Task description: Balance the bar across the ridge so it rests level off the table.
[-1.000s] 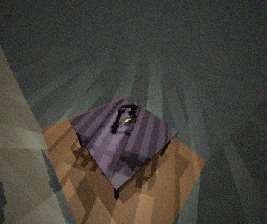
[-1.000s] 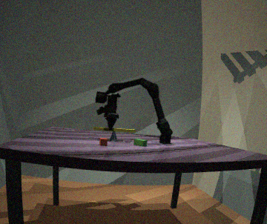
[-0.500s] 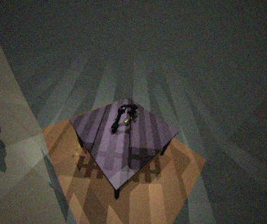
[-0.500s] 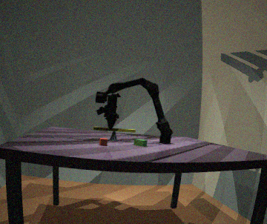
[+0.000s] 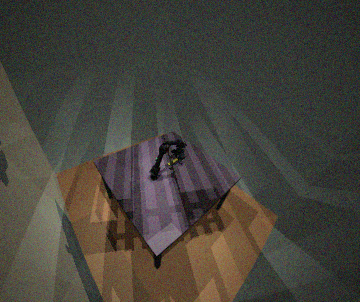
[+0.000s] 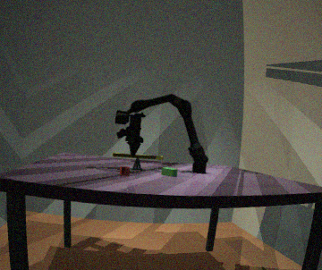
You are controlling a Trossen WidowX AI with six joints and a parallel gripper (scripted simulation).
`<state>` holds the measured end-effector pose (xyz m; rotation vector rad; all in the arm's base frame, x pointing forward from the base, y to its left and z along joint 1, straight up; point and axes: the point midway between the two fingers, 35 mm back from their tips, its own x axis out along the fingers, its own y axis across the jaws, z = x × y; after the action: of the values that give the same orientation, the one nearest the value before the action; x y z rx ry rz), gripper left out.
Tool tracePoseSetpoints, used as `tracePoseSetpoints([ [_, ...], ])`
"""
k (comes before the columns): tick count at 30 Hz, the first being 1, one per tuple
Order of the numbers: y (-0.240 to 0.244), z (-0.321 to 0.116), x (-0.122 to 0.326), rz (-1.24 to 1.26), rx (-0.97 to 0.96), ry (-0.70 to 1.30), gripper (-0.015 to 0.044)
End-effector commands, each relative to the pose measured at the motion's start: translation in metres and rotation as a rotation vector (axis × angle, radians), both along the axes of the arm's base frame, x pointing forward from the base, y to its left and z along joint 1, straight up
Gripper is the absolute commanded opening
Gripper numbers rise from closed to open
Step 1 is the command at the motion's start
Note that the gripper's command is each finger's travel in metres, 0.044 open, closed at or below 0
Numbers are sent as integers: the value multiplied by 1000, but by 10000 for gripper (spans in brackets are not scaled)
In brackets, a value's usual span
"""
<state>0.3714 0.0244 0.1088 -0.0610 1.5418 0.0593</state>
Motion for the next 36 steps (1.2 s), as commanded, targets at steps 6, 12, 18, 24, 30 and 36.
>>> tracePoseSetpoints([
  [6,0,0,0,0,0,0,0],
  [12,0,0,0,0,0,0,0],
  [18,0,0,0,0,0,0,131],
  [24,0,0,0,0,0,0,167],
  [30,0,0,0,0,0,0,167],
  [36,0,0,0,0,0,0,168],
])
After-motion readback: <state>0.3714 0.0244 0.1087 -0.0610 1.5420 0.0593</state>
